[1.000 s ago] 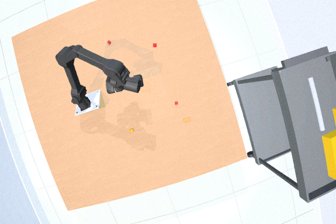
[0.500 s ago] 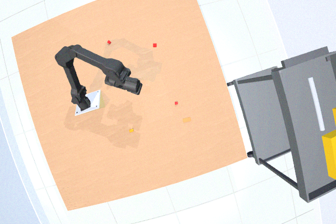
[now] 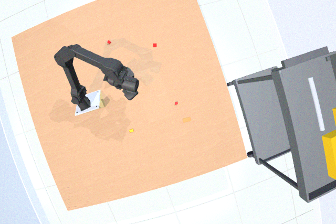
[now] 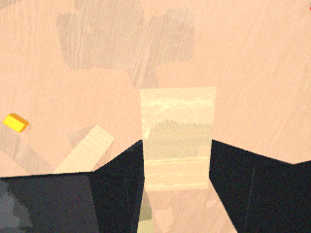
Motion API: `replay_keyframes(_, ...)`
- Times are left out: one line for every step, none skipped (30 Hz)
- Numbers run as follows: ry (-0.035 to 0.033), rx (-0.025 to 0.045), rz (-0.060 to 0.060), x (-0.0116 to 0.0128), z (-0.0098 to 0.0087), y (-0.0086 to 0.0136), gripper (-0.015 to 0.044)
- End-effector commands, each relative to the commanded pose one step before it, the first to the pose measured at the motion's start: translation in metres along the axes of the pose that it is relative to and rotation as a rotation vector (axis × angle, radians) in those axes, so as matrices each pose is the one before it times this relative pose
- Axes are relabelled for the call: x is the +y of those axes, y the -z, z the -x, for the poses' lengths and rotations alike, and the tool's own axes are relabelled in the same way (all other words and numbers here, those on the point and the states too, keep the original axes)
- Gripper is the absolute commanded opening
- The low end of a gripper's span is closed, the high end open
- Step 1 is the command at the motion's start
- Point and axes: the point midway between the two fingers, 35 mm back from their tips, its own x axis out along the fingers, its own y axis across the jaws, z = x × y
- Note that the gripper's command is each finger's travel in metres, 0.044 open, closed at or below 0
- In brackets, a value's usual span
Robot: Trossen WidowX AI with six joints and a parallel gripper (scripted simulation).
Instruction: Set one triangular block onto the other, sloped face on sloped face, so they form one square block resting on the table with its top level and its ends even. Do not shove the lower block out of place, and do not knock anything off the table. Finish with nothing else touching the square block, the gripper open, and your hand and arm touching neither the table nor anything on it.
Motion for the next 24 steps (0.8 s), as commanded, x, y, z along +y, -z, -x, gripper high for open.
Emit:
replay_keyframes(-0.00186,-0.00687,-0.1237,0.00298,0.00241,-0.00062,0.0000)
replay_keyframes(-0.00071,0.00024,-0.0349,0.00039,0.00023,0.00017,0.0000)
replay_keyframes(-0.00070,0.00027,-0.0349,0.00039,0.00023,0.00019,0.0000)
replay_keyframes(-0.00069,0.00028,-0.0349,0.00038,0.00022,0.00016,0.0000)
replay_keyframes(-0.00068,0.00031,-0.0349,0.00037,0.00022,0.00018,0.0000)
replay_keyframes(-0.00067,0.00033,-0.0349,0.00037,0.00022,0.00019,0.0000)
replay_keyframes(-0.00066,0.00035,-0.0349,0.00036,0.00022,0.00020,0.0000)
replay_keyframes(-0.00065,0.00038,-0.0349,0.00035,0.00022,0.00021,0.0000)
replay_keyframes(-0.00064,0.00040,-0.0349,0.00034,0.00022,0.00023,0.0000)
replay_keyframes(-0.00062,0.00042,-0.0349,0.00034,0.00022,0.00024,0.0000)
replay_keyframes(-0.00061,0.00044,-0.0349,0.00033,0.00022,0.00025,0.0000)
replay_keyframes(-0.00059,0.00046,-0.0349,0.00032,0.00022,0.00026,0.0000)
replay_keyframes(-0.00058,0.00048,-0.0349,0.00031,0.00022,0.00027,0.0000)
replay_keyframes(-0.00055,0.00051,-0.0349,0.00032,0.00023,0.00036,0.0000)
replay_keyframes(-0.00054,0.00052,-0.0349,0.00030,0.00023,0.00037,0.0000)
replay_keyframes(-0.00052,0.00054,-0.0349,0.00029,0.00023,0.00038,0.0000)
replay_keyframes(-0.00050,0.00056,-0.0349,0.00028,0.00023,0.00039,0.0000)
replay_keyframes(-0.00048,0.00058,-0.0349,0.00026,0.00023,0.00040,0.0000)
replay_keyframes(-0.00046,0.00059,-0.0349,0.00025,0.00023,0.00041,0.0000)
replay_keyframes(-0.00044,0.00061,-0.0349,0.00024,0.00022,0.00042,0.0000)
replay_keyframes(-0.00042,0.00062,-0.0349,0.00022,0.00022,0.00043,0.0000)
replay_keyframes(-0.00040,0.00064,-0.0349,0.00021,0.00022,0.00044,0.0000)
replay_keyframes(-0.00038,0.00065,-0.0349,0.00019,0.00022,0.00045,0.0000)
replay_keyframes(-0.00036,0.00066,-0.0349,0.00018,0.00022,0.00045,0.0000)
